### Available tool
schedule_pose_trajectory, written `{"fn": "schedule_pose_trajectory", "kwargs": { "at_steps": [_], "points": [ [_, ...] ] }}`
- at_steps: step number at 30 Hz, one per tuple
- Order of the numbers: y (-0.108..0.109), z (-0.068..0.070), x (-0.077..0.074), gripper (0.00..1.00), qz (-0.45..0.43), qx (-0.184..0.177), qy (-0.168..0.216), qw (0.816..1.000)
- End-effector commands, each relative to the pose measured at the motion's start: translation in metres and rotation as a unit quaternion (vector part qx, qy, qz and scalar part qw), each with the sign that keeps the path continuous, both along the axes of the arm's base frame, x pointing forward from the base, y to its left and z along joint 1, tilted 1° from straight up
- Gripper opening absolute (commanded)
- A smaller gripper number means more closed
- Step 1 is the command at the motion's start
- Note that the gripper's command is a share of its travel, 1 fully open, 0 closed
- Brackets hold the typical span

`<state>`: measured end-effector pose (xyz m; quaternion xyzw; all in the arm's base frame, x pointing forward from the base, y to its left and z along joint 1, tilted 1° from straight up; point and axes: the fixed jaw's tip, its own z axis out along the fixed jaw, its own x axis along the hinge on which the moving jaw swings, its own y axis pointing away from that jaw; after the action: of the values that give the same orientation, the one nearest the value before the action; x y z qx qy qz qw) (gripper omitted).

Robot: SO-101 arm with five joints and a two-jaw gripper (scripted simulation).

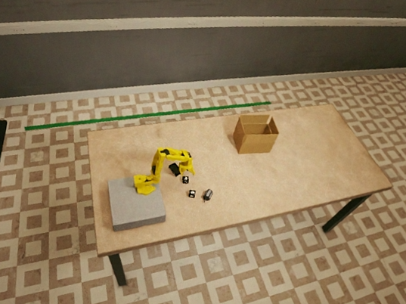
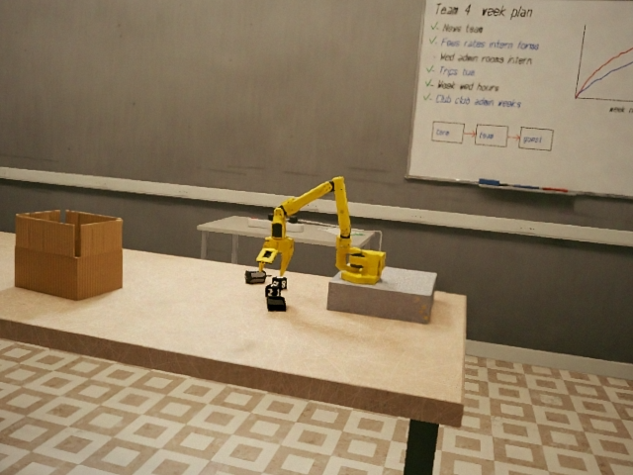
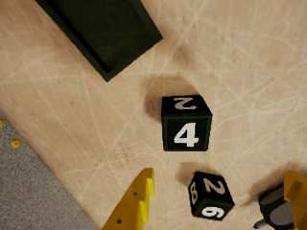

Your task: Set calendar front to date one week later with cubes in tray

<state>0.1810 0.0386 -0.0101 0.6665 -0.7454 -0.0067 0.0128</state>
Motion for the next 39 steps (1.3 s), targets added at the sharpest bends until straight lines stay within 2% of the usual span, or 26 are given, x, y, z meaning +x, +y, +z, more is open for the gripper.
{"fn": "schedule_pose_trajectory", "kwargs": {
  "at_steps": [1,28,33,39],
  "points": [
    [0.000,0.010,0.002,0.36,0.002,0.002,-0.006,1.000],
    [0.000,0.013,0.002,0.36,0.002,0.003,-0.011,1.000],
    [0.001,0.024,0.010,0.36,0.002,0.010,-0.046,0.999],
    [0.004,0.053,0.025,0.35,0.002,0.026,-0.128,0.991]
  ]
}}
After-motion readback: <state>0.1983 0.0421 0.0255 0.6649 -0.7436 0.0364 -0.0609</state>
